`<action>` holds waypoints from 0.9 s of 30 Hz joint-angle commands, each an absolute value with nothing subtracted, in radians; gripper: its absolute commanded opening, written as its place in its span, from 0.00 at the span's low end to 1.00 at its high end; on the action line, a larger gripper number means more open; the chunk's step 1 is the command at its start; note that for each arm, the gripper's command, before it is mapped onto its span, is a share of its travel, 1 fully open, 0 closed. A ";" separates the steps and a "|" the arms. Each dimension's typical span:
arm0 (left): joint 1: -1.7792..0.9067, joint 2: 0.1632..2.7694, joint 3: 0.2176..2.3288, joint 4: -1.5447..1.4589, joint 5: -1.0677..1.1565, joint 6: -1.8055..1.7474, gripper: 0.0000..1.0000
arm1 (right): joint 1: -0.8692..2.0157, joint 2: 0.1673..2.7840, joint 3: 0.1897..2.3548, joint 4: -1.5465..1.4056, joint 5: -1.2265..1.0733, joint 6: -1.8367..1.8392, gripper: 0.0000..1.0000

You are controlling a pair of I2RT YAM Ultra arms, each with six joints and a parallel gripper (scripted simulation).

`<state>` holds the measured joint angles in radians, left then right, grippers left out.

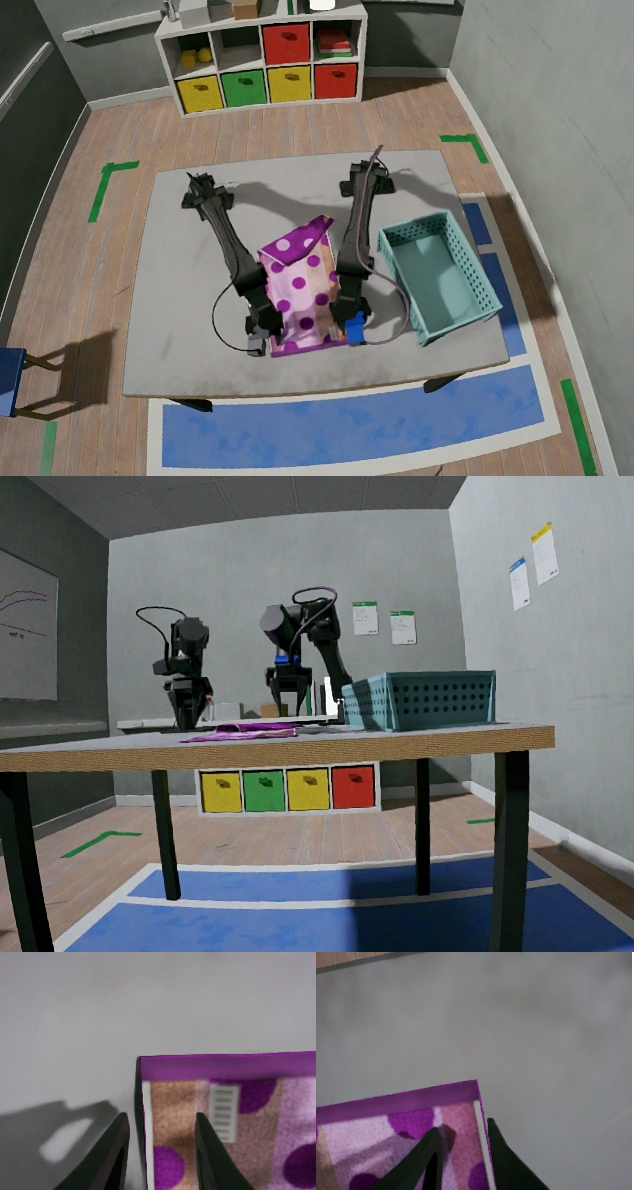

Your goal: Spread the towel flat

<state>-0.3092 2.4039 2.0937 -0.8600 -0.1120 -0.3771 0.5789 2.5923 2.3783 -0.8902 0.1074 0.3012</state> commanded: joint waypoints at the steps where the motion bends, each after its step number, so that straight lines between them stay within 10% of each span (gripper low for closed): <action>1: -0.306 2.386 2.125 -0.873 -0.125 -0.387 0.34 | 0.575 2.552 2.416 -0.903 0.108 0.296 0.34; 27: -0.306 2.386 2.103 -0.875 -0.116 -0.388 0.34 | 0.593 2.600 2.426 -0.901 0.117 0.311 0.34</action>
